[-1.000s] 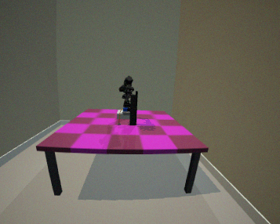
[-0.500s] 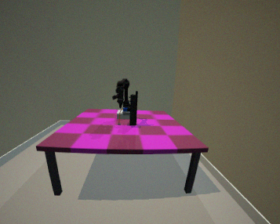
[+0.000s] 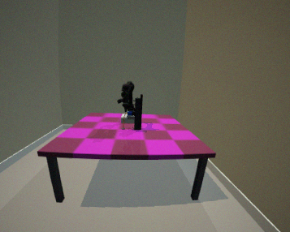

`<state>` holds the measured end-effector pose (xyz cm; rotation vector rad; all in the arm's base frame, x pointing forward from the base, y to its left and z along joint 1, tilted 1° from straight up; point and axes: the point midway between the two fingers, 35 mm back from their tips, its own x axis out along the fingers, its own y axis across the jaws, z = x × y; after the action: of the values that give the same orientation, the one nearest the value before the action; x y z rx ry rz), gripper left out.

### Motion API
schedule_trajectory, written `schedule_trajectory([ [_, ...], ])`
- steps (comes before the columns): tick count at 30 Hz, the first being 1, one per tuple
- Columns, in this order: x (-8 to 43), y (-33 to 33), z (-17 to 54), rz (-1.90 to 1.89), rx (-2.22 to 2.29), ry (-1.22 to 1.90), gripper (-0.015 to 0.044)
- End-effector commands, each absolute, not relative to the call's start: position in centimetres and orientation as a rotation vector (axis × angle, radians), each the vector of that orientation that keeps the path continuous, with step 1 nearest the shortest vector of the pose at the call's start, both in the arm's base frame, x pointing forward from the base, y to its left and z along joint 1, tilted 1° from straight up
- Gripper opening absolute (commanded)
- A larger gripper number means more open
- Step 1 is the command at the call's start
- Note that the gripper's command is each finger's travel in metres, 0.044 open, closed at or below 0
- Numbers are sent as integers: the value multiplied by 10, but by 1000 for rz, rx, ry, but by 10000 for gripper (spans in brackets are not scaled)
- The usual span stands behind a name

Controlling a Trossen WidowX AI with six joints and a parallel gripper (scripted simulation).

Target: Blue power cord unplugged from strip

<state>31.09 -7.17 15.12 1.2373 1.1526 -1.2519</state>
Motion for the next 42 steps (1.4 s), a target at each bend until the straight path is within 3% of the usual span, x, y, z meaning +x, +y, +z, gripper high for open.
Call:
schedule_trajectory([
  [1,310,-65,151,-1253,1246,1156,160],
  [31,311,-41,139,-1252,1247,1157,160],
  [35,311,-42,141,-1249,1240,1155,55],
  [42,311,-42,141,-1249,1240,1155,8],
])
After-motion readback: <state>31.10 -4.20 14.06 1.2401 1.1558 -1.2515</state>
